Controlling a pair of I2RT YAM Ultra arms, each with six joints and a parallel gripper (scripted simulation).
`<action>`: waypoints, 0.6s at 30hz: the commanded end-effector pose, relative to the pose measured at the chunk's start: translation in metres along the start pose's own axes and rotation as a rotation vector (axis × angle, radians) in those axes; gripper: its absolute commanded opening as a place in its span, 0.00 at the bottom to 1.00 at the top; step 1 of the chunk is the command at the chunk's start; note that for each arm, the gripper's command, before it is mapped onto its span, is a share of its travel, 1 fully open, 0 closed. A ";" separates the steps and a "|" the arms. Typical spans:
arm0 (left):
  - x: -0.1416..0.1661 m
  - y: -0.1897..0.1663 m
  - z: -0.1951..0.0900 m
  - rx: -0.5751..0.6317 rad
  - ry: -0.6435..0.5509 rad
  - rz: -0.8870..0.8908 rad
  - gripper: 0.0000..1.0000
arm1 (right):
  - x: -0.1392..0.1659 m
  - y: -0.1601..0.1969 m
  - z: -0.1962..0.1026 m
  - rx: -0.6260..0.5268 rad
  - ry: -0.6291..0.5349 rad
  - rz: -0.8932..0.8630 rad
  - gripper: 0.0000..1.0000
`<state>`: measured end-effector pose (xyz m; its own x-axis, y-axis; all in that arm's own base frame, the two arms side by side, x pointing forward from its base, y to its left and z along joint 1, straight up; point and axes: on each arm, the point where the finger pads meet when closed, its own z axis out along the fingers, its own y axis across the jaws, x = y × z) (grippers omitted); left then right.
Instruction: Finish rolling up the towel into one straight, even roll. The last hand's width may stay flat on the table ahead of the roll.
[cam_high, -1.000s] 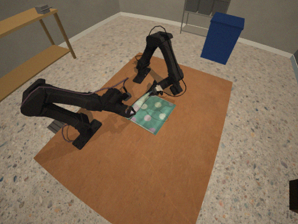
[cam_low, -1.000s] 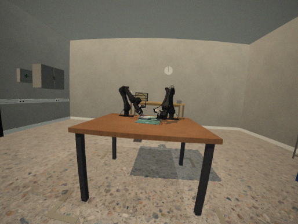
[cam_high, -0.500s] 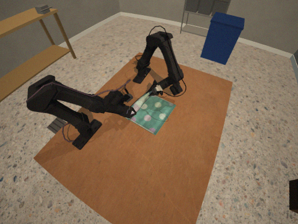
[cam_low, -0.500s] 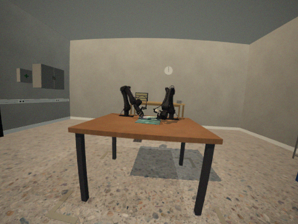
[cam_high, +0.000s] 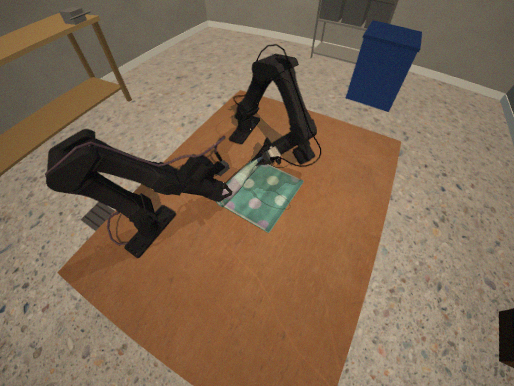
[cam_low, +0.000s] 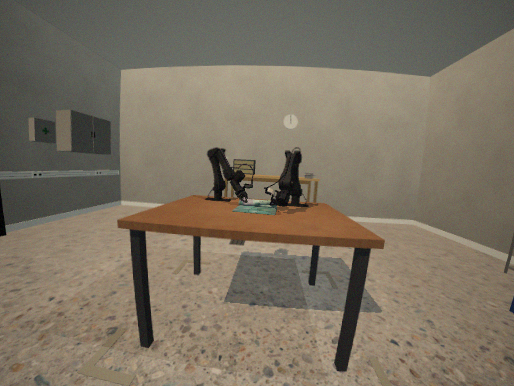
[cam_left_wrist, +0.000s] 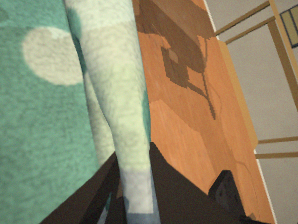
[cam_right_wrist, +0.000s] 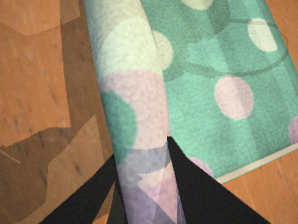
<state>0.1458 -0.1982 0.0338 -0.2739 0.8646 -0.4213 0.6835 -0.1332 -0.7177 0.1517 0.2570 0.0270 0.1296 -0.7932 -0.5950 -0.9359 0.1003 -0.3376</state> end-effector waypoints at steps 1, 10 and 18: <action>0.005 0.009 0.000 -0.014 0.016 0.009 0.20 | -0.003 0.000 0.002 0.006 -0.013 -0.001 0.33; 0.005 0.009 0.000 -0.014 0.016 0.009 0.20 | -0.003 0.000 0.002 0.006 -0.013 -0.001 0.29; 0.005 0.009 0.000 -0.014 0.016 0.009 0.20 | -0.003 0.000 0.002 0.006 -0.013 -0.001 0.24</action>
<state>0.1458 -0.1982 0.0338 -0.2739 0.8646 -0.4213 0.6835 -0.1332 -0.7177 0.1521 0.2575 0.0276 0.1307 -0.7914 -0.5971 -0.9353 0.1013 -0.3391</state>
